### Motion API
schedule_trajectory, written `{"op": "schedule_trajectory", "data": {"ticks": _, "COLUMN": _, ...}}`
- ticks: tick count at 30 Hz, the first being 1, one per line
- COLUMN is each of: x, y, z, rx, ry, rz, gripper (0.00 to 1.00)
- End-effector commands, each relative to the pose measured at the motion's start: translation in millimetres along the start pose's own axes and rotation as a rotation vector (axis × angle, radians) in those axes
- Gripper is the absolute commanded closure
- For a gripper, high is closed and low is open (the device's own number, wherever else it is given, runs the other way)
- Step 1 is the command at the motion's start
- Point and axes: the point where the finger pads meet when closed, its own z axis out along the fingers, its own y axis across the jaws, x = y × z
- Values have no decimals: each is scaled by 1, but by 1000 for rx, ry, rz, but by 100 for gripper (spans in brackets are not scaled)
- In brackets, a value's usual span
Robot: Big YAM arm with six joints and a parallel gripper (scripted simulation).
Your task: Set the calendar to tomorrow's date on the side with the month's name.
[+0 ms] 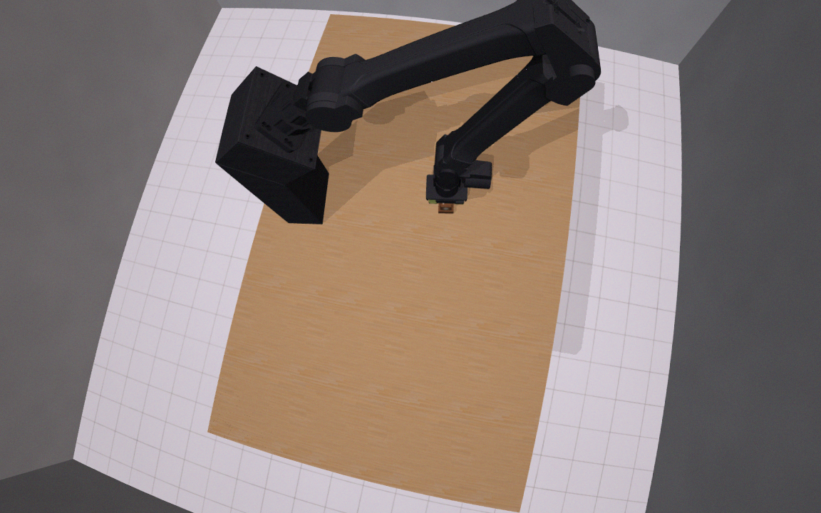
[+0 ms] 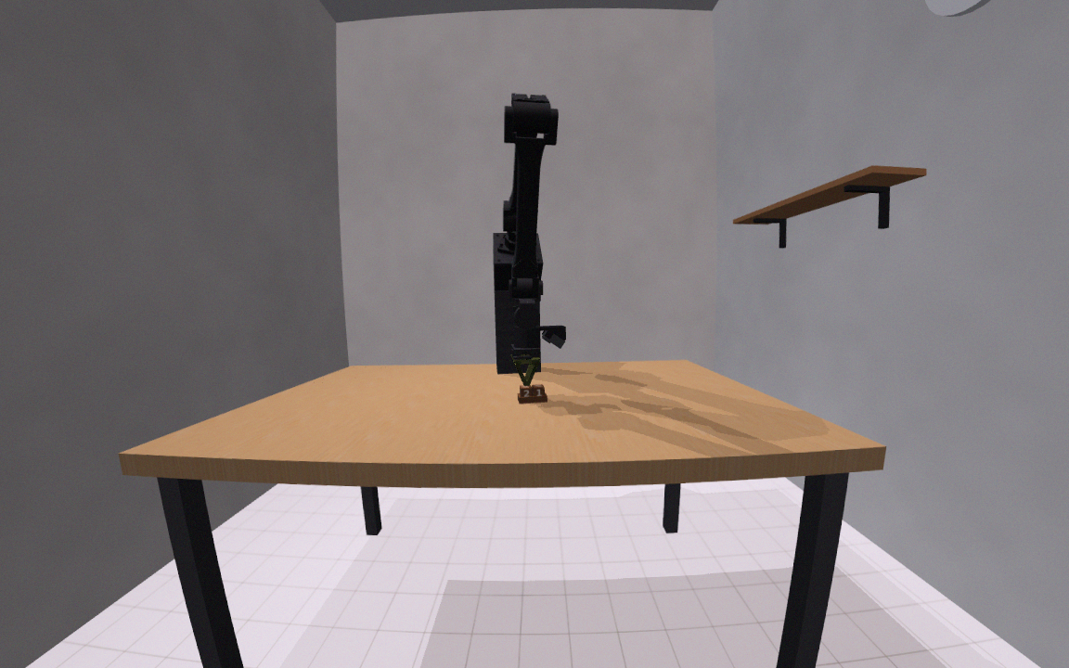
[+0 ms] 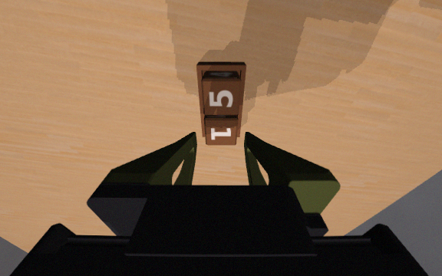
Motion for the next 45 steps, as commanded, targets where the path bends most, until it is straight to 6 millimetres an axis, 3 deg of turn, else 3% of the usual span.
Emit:
{"op": "schedule_trajectory", "data": {"ticks": 1, "x": -4, "y": -12, "z": -6, "rx": 21, "ry": -5, "rz": -8, "gripper": 55}}
{"op": "schedule_trajectory", "data": {"ticks": 32, "x": -4, "y": -9, "z": -6, "rx": 18, "ry": -5, "rz": -8, "gripper": 55}}
{"op": "schedule_trajectory", "data": {"ticks": 45, "x": -5, "y": -3, "z": 19, "rx": 10, "ry": -6, "rz": -6, "gripper": 55}}
